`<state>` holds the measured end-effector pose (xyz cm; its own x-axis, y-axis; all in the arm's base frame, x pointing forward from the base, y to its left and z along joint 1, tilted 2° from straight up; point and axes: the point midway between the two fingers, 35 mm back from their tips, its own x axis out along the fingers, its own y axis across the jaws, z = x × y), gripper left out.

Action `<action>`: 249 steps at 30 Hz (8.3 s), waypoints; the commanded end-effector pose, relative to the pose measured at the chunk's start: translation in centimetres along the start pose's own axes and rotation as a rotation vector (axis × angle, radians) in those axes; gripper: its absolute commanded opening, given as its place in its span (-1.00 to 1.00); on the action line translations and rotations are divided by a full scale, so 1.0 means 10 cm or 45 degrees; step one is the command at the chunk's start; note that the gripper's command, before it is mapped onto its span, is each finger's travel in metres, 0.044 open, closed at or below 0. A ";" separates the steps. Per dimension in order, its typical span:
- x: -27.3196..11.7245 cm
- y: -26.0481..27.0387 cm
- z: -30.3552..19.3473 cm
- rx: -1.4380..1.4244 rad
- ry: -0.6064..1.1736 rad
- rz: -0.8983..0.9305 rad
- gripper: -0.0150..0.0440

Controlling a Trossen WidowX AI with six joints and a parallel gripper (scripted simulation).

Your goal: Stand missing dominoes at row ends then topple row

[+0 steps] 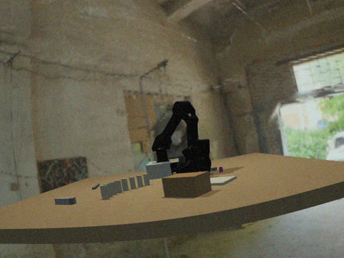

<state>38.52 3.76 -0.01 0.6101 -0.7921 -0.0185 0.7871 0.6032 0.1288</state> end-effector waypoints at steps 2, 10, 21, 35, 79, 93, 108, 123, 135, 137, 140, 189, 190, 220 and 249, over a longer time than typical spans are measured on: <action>0.00 0.01 -0.01 0.005 0.001 0.005 0.22; 0.00 0.01 -0.01 0.005 0.001 0.005 0.94; 0.00 0.05 0.49 -0.017 0.004 0.007 1.00; 0.81 0.82 0.42 -1.136 0.582 0.573 1.00; 0.29 0.06 0.28 -1.623 1.537 1.457 1.00; 0.29 0.05 0.13 -1.623 1.537 1.457 0.91; 0.29 0.05 0.13 -1.623 1.537 1.457 -0.13; 0.25 0.14 1.36 -1.625 1.535 1.450 -0.13; 0.27 -0.33 1.57 -1.223 1.733 1.052 -0.13; 0.27 -0.59 1.60 -0.986 1.815 0.819 -0.13; 0.22 -0.97 1.61 -0.625 1.897 0.467 -0.13; 0.12 -1.61 0.24 -0.082 1.932 -0.057 -0.13; 0.12 -1.61 0.24 -0.082 1.932 -0.057 -0.13; 0.06 -1.52 1.55 -0.089 1.927 -0.057 1.00; -0.28 -1.57 0.90 -1.646 1.550 1.461 -0.49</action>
<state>23.60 -4.40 6.92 0.0498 0.0127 -0.9987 -0.5706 0.8210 -0.0180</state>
